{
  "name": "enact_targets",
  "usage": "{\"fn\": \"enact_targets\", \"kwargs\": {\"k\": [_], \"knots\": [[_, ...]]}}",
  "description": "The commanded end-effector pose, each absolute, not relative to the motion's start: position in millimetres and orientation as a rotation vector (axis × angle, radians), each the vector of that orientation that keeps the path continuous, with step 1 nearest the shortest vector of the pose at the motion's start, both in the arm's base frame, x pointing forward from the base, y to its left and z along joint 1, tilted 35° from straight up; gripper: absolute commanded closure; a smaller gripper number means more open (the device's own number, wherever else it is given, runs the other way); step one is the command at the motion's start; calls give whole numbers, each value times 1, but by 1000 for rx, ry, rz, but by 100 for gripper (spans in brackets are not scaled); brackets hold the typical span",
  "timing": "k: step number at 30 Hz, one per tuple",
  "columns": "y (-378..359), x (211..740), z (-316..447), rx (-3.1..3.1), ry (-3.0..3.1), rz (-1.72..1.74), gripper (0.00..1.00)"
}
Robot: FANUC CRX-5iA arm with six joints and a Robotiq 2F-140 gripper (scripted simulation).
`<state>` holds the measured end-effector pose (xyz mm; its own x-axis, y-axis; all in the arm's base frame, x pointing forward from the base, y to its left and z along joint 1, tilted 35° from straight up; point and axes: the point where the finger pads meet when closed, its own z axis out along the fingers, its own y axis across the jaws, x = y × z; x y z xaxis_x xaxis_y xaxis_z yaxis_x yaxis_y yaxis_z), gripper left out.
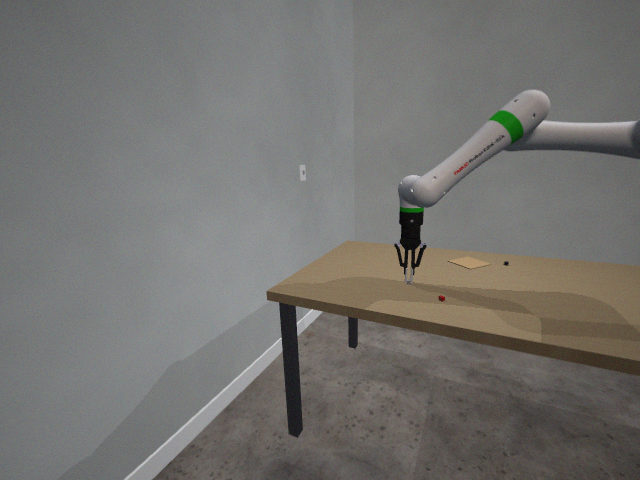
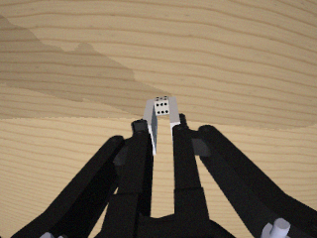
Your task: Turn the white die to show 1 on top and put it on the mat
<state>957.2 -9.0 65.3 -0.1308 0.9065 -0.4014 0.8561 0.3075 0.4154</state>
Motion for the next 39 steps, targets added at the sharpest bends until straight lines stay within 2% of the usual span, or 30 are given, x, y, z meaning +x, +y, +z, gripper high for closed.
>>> {"fn": "enact_targets", "kwargs": {"k": [1, 18, 39], "knots": [[-8, 955, 69, 1557, 1992, 112, 84], [19, 910, 143, 1557, 1992, 112, 84], [-1, 896, 146, 1445, 2073, 68, 84]]}}
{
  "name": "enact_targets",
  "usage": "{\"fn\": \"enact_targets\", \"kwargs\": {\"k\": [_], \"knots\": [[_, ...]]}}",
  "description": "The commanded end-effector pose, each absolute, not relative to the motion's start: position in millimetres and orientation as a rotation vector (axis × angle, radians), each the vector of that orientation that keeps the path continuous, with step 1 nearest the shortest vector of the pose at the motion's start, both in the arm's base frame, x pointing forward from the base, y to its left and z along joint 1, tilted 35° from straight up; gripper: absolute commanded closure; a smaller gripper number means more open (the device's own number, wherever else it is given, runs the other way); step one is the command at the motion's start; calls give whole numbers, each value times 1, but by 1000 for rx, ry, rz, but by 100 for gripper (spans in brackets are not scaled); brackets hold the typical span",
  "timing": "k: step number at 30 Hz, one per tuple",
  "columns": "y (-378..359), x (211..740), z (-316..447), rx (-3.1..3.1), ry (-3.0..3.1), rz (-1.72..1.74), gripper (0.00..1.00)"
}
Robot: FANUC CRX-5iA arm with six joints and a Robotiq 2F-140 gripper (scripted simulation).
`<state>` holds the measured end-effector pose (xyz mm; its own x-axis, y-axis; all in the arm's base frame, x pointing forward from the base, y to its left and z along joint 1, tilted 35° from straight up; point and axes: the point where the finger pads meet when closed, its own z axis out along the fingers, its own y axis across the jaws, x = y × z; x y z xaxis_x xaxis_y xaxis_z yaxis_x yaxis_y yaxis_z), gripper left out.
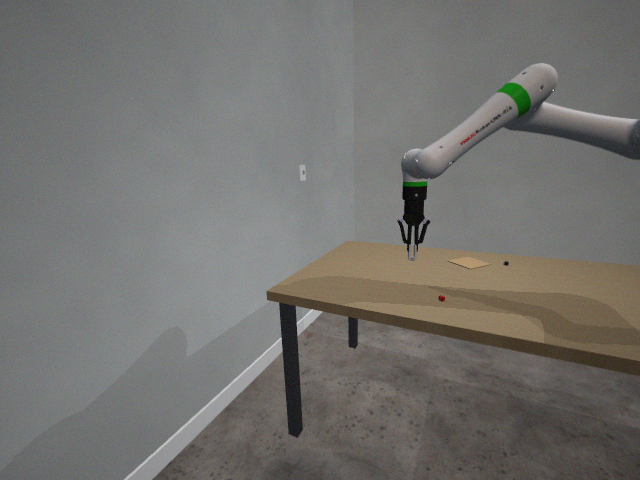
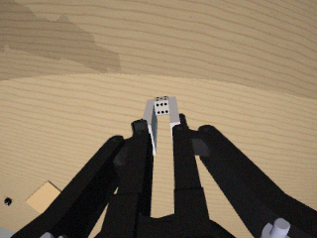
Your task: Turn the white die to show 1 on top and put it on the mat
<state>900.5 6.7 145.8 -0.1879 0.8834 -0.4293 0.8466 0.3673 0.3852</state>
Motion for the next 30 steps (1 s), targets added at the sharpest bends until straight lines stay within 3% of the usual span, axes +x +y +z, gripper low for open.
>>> {"fn": "enact_targets", "kwargs": {"k": [1, 30], "knots": [[-1, 896, 146, 1445, 2073, 68, 84], [-197, 781, 143, 254, 2546, -337, 84]]}}
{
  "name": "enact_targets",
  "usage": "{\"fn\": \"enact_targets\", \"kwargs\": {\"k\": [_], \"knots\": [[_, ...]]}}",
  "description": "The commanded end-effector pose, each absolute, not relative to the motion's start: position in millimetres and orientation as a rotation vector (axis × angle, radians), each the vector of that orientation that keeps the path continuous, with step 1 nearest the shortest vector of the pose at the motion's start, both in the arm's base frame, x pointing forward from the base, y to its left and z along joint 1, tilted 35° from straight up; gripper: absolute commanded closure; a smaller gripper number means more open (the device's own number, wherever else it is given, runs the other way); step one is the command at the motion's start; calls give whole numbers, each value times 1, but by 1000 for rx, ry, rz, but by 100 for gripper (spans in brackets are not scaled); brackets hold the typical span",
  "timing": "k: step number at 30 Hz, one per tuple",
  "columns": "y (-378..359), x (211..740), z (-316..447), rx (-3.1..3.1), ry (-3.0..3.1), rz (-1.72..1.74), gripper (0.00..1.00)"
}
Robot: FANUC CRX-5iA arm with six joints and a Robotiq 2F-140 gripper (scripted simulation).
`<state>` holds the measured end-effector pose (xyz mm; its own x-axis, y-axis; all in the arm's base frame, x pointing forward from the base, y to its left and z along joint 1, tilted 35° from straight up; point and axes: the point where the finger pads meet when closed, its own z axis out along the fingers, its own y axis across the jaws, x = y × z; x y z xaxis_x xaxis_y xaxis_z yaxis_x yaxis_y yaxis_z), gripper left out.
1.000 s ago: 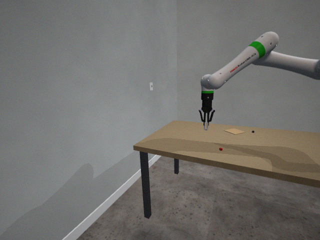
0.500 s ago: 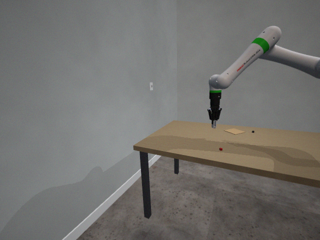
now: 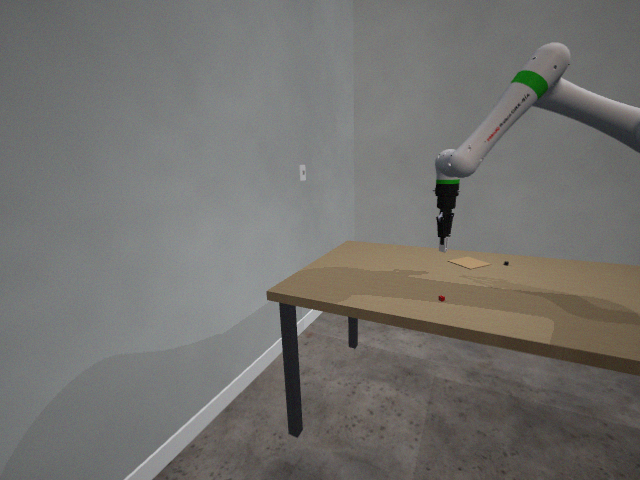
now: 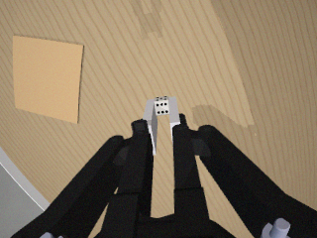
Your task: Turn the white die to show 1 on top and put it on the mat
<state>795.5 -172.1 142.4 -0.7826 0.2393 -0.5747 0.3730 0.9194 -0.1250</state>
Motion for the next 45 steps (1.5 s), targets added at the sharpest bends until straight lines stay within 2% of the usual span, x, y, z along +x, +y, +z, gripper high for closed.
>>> {"fn": "enact_targets", "kwargs": {"k": [1, 26, 45], "knots": [[-201, 779, 143, 229, 2550, -345, 84], [-339, 700, 141, -687, 2553, -596, 84], [-348, 693, 139, -767, 2417, -542, 84]]}}
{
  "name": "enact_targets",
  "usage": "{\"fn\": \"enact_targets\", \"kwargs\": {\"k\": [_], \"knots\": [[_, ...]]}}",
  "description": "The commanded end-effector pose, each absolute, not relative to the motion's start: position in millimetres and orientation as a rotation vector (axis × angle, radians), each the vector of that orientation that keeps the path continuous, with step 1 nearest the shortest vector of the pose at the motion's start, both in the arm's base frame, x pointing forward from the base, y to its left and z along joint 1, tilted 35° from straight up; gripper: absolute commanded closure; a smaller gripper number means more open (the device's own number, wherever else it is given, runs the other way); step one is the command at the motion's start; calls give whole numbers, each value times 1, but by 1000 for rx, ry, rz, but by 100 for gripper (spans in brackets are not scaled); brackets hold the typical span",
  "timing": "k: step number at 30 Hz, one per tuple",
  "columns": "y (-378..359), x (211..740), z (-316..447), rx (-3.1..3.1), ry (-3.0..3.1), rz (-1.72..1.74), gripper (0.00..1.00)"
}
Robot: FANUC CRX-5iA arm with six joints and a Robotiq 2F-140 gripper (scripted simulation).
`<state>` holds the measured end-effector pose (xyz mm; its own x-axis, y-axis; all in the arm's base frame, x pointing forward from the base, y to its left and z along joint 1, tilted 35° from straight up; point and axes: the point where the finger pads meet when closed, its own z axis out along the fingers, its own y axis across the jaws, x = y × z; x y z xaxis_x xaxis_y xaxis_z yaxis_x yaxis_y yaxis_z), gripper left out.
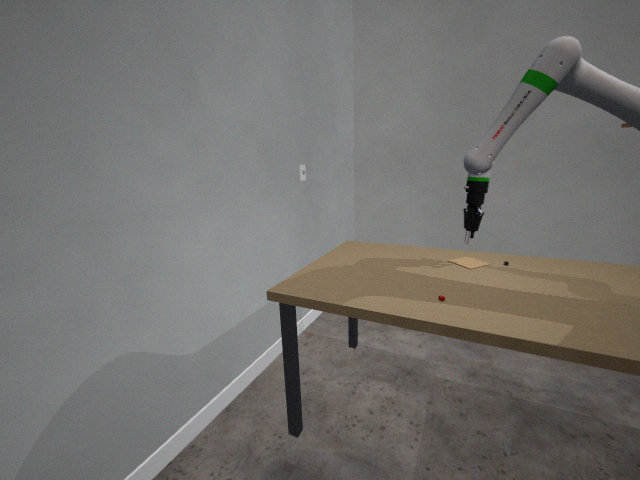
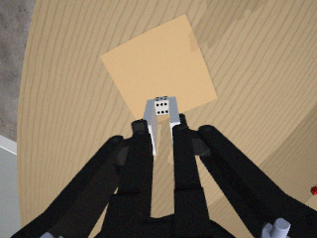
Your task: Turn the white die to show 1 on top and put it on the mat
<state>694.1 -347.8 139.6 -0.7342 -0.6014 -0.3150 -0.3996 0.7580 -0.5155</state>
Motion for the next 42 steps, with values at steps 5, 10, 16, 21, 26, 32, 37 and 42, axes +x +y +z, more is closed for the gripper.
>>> {"fn": "enact_targets", "kwargs": {"k": [5, 10, 16, 21, 26, 32, 37, 42], "knots": [[-353, 689, 136, -778, 2288, -468, 84], [-355, 687, 132, -784, 2204, -417, 84], [-356, 685, 130, -789, 2131, -375, 84], [-357, 685, 130, -791, 2065, -347, 84], [-358, 684, 129, -793, 1988, -308, 84], [-360, 684, 129, -794, 1884, -262, 84], [-362, 682, 128, -793, 1768, -210, 84], [-365, 680, 127, -788, 1657, -166, 84]]}}
